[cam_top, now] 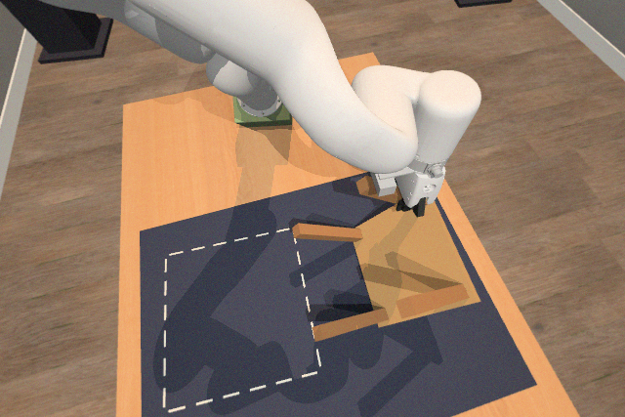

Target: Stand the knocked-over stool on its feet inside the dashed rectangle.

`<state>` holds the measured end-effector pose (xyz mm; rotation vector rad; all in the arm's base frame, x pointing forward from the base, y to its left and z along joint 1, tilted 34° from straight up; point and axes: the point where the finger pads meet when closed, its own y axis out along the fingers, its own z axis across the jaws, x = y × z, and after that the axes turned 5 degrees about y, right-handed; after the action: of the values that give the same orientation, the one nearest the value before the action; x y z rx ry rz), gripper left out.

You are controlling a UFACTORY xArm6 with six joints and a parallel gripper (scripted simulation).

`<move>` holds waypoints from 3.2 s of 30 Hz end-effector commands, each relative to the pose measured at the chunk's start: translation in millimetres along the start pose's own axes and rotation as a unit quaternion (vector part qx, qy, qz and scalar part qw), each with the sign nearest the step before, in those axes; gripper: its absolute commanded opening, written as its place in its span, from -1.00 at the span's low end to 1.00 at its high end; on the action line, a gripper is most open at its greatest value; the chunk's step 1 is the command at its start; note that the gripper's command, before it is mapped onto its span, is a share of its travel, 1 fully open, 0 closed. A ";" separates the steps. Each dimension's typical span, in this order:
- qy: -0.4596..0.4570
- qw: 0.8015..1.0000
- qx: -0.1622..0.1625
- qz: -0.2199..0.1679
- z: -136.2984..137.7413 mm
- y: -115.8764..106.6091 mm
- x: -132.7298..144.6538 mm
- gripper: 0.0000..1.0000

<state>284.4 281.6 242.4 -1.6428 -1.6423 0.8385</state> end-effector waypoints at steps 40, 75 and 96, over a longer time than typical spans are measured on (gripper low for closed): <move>0.005 0.974 0.028 -0.223 -12.9 -16.4 -96.6 -0.44; 0.006 0.962 0.034 -0.273 -15.5 -13.5 -119.8 -0.44; 0.006 0.961 0.034 -0.276 -15.7 -13.4 -121.0 -0.44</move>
<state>288.3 160.1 259.4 -1.0506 -1.9016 0.5867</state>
